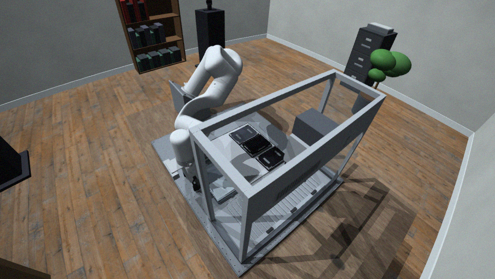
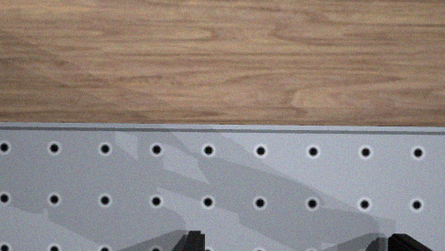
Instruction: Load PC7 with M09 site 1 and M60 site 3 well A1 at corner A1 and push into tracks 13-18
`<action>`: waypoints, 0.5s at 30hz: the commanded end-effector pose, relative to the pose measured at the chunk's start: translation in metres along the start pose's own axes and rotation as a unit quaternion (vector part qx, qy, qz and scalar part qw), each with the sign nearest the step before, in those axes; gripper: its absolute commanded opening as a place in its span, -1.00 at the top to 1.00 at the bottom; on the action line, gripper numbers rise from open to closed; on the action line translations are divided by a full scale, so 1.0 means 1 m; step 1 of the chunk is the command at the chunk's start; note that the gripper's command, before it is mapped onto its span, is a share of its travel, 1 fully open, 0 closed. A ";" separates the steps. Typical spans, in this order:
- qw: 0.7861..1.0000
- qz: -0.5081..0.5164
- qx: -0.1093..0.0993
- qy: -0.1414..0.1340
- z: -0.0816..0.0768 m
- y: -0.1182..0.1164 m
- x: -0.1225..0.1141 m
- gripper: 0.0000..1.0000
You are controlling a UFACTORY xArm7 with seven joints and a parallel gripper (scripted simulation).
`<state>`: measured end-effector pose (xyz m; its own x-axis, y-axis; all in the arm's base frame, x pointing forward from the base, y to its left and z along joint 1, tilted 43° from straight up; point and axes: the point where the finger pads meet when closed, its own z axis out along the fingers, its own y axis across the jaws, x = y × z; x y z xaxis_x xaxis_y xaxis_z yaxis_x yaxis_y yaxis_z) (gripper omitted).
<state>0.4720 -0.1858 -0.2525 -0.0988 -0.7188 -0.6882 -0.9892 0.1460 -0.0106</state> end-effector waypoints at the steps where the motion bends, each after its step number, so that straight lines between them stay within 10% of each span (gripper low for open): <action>1: 1.000 0.000 0.002 0.002 -0.003 -0.001 0.001 -1.00; 15: 1.000 0.000 0.002 0.002 -0.003 -0.001 -0.005 -1.00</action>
<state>0.4723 -0.1822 -0.2494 -0.0990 -0.7186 -0.6883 -0.9892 0.1460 -0.0101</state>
